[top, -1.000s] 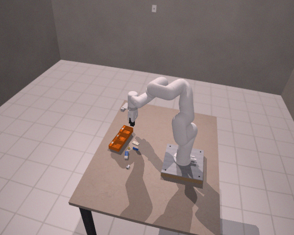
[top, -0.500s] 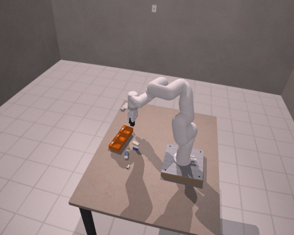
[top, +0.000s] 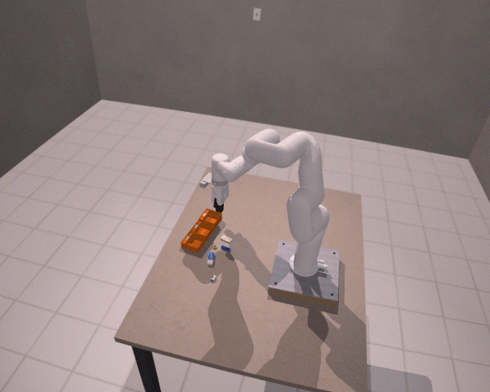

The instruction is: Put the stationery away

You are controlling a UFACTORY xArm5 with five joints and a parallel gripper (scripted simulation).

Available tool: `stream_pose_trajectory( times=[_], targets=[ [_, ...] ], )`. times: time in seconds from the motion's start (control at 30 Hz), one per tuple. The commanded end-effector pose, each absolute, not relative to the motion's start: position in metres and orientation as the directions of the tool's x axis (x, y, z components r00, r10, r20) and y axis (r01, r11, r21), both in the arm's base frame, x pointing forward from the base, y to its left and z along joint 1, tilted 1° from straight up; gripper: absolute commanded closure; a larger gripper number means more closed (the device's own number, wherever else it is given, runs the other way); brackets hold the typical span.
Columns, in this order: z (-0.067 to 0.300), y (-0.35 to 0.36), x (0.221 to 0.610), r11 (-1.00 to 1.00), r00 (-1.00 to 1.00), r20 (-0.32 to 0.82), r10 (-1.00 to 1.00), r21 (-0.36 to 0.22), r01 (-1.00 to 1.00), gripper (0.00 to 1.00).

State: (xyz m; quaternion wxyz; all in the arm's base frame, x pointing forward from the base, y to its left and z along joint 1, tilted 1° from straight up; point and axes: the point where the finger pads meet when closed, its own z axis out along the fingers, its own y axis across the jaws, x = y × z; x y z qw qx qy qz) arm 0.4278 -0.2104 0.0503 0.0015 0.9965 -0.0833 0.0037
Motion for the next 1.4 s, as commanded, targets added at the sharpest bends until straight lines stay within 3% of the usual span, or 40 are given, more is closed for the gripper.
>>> stream_pose_trajectory(
  times=[0.0,0.43,1.37],
  targets=[
    [0.052,-0.194,0.432,-0.986,0.986,0.016,-0.166,-0.009,-0.165,0.91],
    [0.053,-0.141,0.442,-0.986,0.986,0.016,-0.166,-0.009,-0.165,0.91],
    [0.053,-0.141,0.442,-0.986,0.986,0.016,-0.166,-0.009,-0.165,0.91]
  ],
)
